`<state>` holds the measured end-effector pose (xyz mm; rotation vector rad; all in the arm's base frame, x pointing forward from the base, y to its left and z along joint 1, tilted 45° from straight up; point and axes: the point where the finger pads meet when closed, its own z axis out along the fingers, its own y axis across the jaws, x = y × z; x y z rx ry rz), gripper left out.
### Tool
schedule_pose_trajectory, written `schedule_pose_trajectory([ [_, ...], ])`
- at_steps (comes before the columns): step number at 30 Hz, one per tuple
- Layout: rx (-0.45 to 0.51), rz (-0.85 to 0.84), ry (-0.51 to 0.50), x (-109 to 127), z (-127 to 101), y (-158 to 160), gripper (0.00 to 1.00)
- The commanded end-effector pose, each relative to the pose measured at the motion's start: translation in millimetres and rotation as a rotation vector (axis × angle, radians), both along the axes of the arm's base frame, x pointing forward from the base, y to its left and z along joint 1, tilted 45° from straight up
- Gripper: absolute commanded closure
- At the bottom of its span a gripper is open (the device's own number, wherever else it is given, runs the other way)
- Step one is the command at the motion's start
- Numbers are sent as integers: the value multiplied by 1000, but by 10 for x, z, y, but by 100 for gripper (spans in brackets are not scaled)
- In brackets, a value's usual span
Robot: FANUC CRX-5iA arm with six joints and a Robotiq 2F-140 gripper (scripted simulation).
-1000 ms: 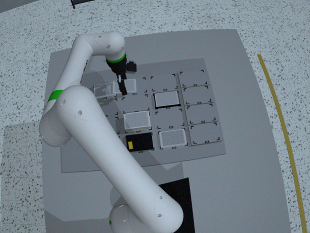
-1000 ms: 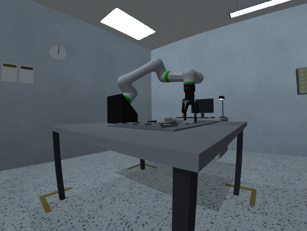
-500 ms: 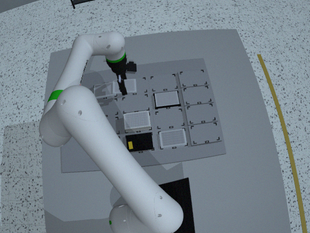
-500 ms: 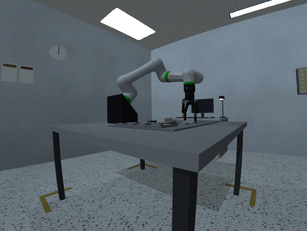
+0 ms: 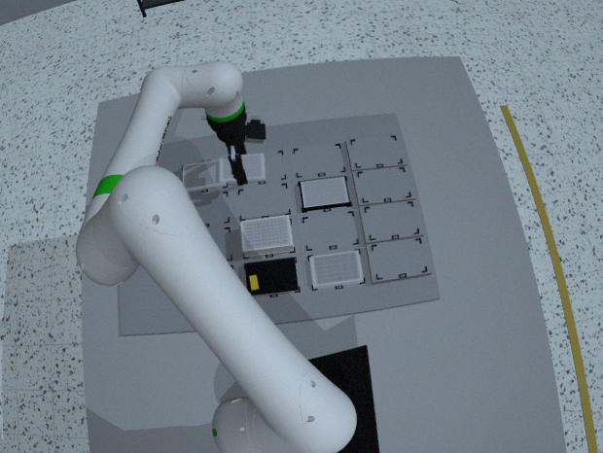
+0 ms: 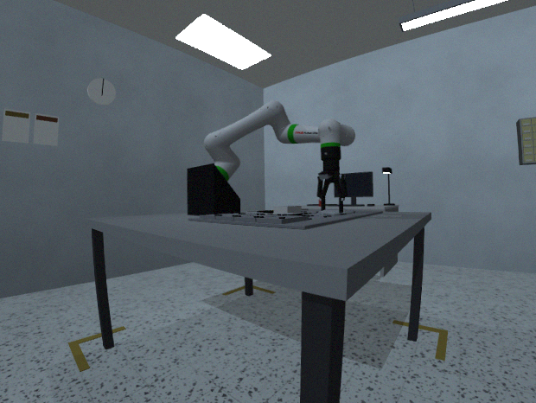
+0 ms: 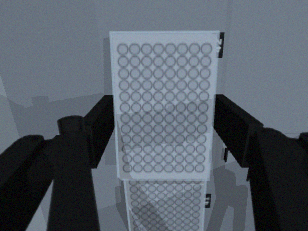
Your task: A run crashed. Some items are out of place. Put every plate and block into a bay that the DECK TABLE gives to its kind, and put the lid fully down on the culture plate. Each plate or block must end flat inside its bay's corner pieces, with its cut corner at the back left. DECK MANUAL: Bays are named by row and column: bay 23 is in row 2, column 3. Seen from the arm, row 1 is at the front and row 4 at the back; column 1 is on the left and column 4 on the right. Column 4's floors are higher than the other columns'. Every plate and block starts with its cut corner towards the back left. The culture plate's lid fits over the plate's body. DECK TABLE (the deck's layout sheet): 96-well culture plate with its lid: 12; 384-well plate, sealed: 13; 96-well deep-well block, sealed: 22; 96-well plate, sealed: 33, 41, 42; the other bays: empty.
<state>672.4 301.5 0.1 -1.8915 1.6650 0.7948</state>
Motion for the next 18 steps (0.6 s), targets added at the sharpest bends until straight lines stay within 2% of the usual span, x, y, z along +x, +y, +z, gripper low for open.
schedule_pose_trajectory([
  [1, 0, -1, -2, 10, 15, -15, 90],
  [18, 0, -1, -2, 15, 50, -50, 90],
])
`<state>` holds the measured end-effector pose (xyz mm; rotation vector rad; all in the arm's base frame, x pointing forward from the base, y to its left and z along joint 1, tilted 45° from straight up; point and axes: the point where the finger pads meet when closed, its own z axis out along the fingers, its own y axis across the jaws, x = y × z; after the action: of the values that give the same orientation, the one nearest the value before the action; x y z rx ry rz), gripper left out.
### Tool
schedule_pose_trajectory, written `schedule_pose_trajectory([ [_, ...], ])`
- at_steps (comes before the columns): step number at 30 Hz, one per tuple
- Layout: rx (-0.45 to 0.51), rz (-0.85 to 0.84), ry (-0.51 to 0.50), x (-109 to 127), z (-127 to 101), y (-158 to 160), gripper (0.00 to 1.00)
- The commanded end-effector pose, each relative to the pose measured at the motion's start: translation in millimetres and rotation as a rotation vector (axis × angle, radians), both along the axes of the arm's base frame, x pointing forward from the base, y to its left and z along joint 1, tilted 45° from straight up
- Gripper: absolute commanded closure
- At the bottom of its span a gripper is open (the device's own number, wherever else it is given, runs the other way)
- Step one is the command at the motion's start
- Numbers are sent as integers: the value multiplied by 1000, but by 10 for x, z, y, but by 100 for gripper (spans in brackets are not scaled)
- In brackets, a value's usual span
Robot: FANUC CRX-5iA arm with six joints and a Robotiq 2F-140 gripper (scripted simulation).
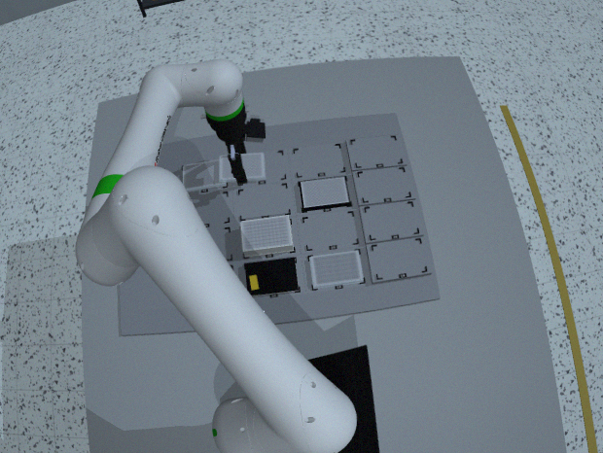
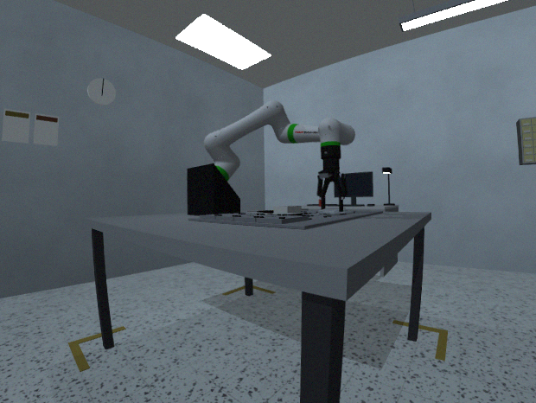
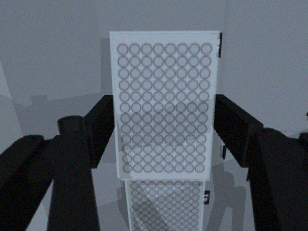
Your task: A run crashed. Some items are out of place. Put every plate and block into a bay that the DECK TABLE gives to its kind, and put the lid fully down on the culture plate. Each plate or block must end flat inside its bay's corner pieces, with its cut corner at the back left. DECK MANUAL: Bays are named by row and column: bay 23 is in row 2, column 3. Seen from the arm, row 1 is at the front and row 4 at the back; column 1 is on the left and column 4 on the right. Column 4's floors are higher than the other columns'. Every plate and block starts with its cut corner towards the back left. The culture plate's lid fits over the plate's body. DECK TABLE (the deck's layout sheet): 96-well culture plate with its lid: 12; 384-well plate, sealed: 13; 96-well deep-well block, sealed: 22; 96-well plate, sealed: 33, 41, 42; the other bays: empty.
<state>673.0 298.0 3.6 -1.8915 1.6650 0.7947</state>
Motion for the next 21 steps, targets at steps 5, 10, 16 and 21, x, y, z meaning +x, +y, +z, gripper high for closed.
schedule_pose_trajectory([
  [5, 0, -1, -2, 11, 22, -23, 90],
  [10, 0, -1, -2, 13, 34, -34, 90],
  [16, 0, -1, -2, 14, 46, -46, 90],
  [21, 0, -1, -2, 14, 45, -45, 90],
])
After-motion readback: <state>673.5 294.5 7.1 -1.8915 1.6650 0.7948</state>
